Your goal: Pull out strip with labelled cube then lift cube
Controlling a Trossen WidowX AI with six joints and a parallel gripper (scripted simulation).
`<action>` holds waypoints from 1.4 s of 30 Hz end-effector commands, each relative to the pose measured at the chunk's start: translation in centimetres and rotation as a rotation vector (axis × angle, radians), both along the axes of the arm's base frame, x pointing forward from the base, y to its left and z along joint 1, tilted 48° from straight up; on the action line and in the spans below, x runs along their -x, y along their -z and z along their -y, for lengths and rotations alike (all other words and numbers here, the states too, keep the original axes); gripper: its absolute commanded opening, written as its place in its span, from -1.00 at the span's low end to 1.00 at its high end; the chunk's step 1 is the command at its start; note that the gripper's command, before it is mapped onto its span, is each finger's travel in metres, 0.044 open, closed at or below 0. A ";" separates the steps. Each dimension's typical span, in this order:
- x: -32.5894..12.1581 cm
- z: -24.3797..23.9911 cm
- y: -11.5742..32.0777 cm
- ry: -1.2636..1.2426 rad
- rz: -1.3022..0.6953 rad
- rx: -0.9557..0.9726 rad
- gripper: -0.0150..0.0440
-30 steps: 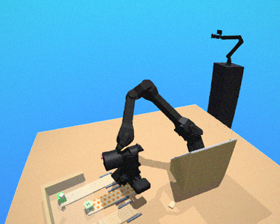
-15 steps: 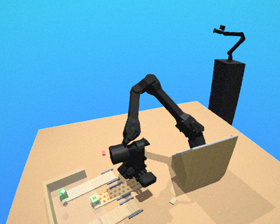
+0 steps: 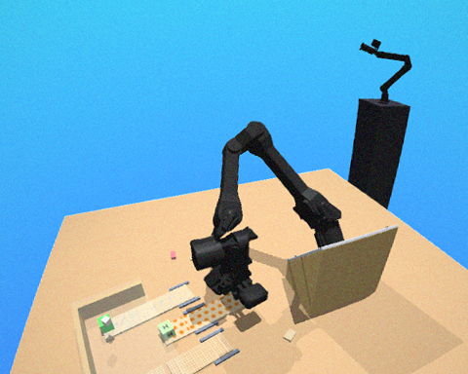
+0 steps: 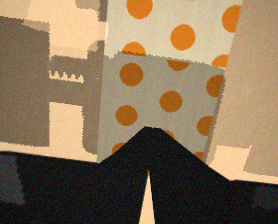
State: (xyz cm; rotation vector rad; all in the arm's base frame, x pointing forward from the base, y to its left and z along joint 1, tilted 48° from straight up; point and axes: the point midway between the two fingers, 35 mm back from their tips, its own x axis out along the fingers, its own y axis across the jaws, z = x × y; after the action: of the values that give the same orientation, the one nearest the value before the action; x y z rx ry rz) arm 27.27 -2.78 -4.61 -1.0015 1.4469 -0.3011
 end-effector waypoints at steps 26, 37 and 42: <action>4.0 2.1 -0.4 0.017 -0.032 0.018 -0.49; 4.0 2.1 -0.4 0.017 -0.032 0.018 -0.49; 4.0 2.1 -0.4 0.017 -0.032 0.018 -0.49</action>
State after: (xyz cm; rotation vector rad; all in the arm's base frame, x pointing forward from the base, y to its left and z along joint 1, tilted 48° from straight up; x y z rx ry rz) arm 24.18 -4.06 -4.00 -1.0060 1.4482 -0.3019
